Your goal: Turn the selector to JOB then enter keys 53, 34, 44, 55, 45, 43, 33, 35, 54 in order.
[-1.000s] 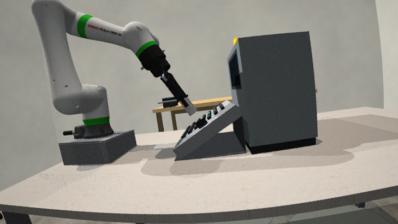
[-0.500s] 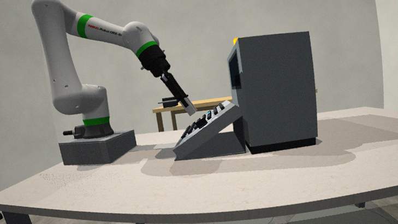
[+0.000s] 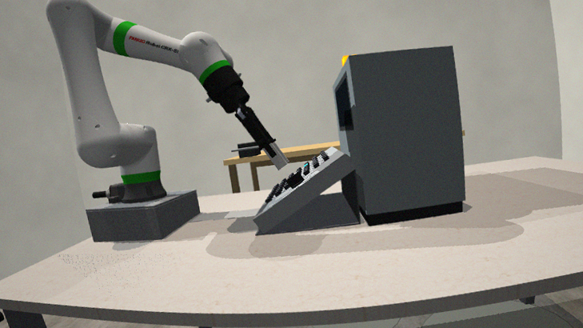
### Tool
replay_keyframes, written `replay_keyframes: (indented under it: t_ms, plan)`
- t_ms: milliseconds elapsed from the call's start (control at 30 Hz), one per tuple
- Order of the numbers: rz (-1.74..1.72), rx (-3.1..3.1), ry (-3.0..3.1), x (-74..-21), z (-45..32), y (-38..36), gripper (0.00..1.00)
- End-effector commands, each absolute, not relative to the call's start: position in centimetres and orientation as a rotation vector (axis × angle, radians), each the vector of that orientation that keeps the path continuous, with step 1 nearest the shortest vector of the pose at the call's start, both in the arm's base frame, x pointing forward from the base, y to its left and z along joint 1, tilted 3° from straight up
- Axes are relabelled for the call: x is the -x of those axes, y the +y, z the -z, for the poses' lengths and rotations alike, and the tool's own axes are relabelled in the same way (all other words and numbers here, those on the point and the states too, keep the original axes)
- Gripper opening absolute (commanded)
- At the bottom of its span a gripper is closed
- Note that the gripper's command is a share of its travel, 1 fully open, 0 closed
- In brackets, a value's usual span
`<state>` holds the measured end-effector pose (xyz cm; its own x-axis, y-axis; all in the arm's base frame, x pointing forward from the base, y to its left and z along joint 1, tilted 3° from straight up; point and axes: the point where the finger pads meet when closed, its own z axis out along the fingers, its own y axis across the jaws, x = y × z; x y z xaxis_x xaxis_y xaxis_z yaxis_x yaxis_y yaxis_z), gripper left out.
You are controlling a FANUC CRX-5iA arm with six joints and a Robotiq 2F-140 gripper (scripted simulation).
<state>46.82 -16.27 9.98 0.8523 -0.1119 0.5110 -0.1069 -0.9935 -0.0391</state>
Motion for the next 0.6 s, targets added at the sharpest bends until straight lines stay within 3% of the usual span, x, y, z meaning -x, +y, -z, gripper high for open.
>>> replay_keyframes:
  t_ms: [0, 567]
  plan:
    - [0.833, 3.014, 0.178, -46.9, -10.0, -16.3, 0.33]
    - [0.833, 3.014, 0.178, -47.5, -8.8, -16.3, 0.33]
